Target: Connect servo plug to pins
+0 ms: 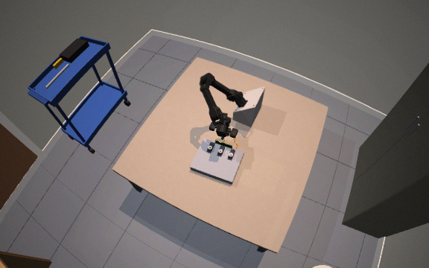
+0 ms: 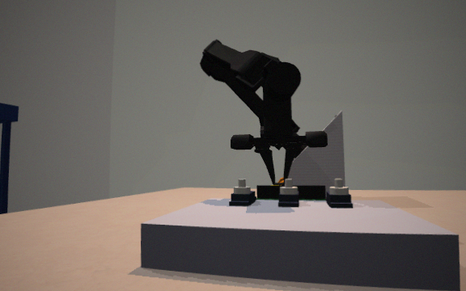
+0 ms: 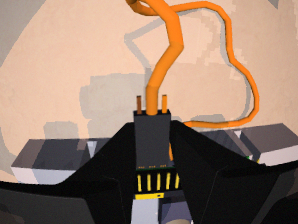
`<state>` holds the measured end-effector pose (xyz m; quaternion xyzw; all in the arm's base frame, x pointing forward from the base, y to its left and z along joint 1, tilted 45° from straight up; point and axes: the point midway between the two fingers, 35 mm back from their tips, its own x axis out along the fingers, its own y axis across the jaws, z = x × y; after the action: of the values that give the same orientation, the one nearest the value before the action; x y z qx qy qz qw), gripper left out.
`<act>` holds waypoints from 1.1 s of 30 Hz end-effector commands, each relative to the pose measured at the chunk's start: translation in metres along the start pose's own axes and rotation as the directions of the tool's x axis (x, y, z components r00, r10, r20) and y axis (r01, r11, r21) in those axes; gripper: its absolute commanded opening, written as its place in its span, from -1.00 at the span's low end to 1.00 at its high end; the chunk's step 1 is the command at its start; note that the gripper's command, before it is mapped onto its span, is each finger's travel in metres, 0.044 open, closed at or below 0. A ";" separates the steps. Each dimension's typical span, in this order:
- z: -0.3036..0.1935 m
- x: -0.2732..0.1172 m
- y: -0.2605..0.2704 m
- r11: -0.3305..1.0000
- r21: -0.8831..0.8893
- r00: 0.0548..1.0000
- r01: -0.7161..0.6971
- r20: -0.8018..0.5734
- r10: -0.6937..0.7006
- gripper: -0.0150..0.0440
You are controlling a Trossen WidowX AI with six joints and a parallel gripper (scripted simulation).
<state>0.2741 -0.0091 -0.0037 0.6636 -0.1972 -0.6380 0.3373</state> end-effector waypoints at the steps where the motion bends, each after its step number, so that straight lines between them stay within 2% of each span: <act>1: -0.005 0.000 0.000 1.000 -0.006 1.000 -0.005 0.000 0.005 -0.49; 33: -0.024 0.000 0.002 1.000 -0.006 1.000 -0.005 0.000 0.005 -0.49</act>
<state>0.2940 -0.0062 -0.0042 0.6623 -0.1970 -0.6389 0.3380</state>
